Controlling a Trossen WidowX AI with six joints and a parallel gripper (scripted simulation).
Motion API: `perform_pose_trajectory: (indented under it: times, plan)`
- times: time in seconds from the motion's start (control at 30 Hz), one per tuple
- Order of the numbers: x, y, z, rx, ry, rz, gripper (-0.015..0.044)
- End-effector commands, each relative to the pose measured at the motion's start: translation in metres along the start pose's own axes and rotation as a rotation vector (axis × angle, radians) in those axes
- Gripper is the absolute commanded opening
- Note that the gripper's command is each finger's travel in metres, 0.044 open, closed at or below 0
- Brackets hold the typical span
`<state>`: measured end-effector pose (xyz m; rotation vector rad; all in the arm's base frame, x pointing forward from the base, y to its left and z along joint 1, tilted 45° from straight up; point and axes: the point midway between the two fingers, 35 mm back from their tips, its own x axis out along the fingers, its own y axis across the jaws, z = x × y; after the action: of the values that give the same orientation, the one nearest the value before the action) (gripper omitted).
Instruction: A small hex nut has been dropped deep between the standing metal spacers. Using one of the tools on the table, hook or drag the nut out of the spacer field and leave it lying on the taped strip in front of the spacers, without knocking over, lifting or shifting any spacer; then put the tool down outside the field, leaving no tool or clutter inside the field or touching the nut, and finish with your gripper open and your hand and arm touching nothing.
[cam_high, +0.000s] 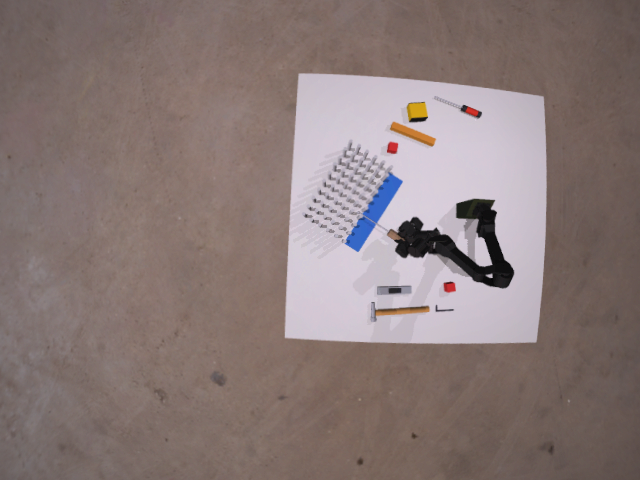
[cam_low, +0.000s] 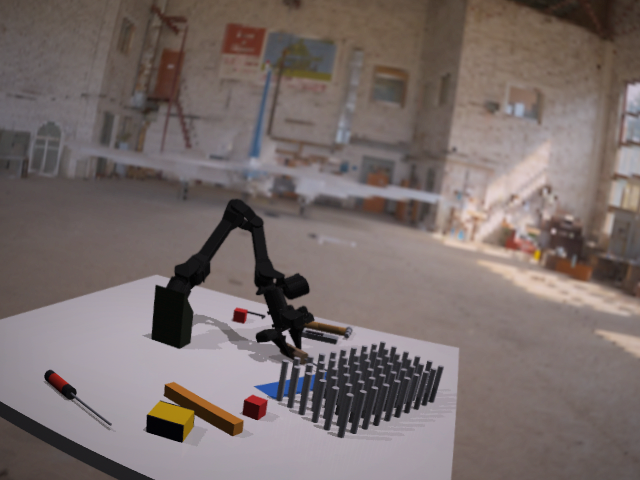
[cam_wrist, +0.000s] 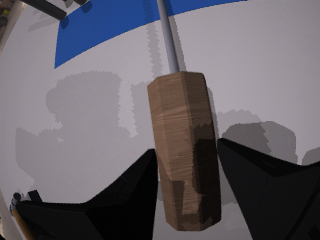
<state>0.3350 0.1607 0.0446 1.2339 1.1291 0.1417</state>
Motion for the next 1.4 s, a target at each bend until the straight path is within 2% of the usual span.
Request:
perform_pose_trajectory:
  times: [0.0, 1.37]
  plan:
    - [-0.002, -0.001, -0.002, 0.005, -0.006, -0.002, 0.0]
    - [-0.012, -0.001, -0.025, 0.007, -0.005, -0.003, 0.0]
